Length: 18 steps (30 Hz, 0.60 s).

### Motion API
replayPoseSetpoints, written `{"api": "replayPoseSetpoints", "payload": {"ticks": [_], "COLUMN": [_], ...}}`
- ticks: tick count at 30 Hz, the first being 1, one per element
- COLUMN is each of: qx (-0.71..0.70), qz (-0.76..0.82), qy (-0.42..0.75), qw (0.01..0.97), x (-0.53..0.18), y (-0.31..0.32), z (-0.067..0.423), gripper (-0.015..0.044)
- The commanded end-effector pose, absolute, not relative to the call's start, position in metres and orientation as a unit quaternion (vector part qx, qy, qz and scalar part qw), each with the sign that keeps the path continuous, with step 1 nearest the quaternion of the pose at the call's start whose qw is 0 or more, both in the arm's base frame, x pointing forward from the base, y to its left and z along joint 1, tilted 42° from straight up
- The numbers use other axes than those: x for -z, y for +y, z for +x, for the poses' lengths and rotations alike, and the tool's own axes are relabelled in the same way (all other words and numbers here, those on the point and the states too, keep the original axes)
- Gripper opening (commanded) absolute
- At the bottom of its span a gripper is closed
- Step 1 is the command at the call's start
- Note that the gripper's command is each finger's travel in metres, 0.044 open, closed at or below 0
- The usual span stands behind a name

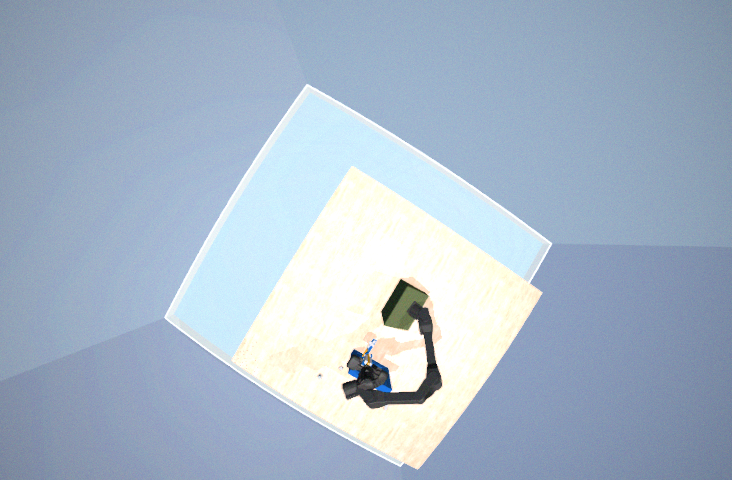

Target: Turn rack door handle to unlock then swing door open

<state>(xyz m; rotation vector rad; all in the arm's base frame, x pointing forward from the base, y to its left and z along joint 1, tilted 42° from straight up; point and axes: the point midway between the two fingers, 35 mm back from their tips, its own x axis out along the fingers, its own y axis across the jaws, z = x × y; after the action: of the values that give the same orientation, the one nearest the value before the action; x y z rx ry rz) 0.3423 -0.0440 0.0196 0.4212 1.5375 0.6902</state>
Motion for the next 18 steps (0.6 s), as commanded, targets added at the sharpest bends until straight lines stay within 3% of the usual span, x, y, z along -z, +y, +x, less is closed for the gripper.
{"api": "replayPoseSetpoints", "payload": {"ticks": [1, 11, 18], "qx": [-0.305, -0.305, -0.305], "qz": [0.188, 0.188, 0.188], "qy": [0.676, 0.676, 0.676], "qw": [0.644, 0.644, 0.644], "x": [-0.0148, -0.0049, -0.0049], "y": [-0.0372, -0.028, -0.028], "z": [0.3408, 0.338, 0.338], "gripper": [0.0285, 0.0285, 0.0101]}}
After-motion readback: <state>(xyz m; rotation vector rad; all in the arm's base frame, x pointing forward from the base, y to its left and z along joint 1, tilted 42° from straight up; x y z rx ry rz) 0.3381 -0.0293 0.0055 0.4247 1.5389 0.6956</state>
